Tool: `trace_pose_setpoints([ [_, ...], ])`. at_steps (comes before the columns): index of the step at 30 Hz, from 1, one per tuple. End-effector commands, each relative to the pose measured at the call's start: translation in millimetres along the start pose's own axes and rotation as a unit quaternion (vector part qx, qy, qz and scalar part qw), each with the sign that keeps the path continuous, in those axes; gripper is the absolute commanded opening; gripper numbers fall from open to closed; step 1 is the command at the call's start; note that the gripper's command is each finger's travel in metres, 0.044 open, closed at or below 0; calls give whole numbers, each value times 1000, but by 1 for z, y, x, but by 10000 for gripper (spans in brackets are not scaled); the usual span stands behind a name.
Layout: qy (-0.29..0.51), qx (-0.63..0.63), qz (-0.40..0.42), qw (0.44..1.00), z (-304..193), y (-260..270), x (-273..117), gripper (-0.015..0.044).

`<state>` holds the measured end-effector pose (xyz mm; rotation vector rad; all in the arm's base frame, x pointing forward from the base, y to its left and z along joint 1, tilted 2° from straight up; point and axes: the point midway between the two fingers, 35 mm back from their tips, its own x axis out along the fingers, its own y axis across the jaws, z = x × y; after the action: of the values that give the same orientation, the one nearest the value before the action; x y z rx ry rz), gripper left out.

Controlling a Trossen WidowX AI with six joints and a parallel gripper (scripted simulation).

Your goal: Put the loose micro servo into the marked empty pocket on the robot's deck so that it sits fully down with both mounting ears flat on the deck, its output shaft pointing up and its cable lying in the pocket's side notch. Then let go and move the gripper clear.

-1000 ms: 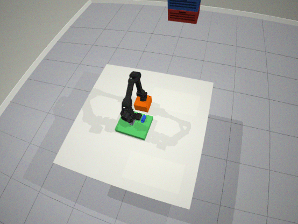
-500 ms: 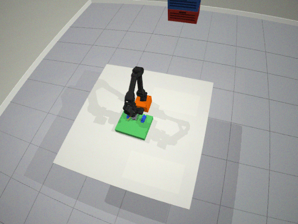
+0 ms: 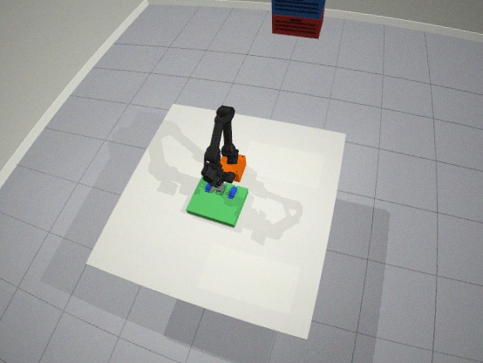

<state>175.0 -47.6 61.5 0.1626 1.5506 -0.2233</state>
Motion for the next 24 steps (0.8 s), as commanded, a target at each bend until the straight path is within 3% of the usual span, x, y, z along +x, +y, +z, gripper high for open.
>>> trace_pose_setpoints([
  [1,-2,1,1,1000,1,0,6,0],
  [24,-2,1,1,1000,0,0,14,0],
])
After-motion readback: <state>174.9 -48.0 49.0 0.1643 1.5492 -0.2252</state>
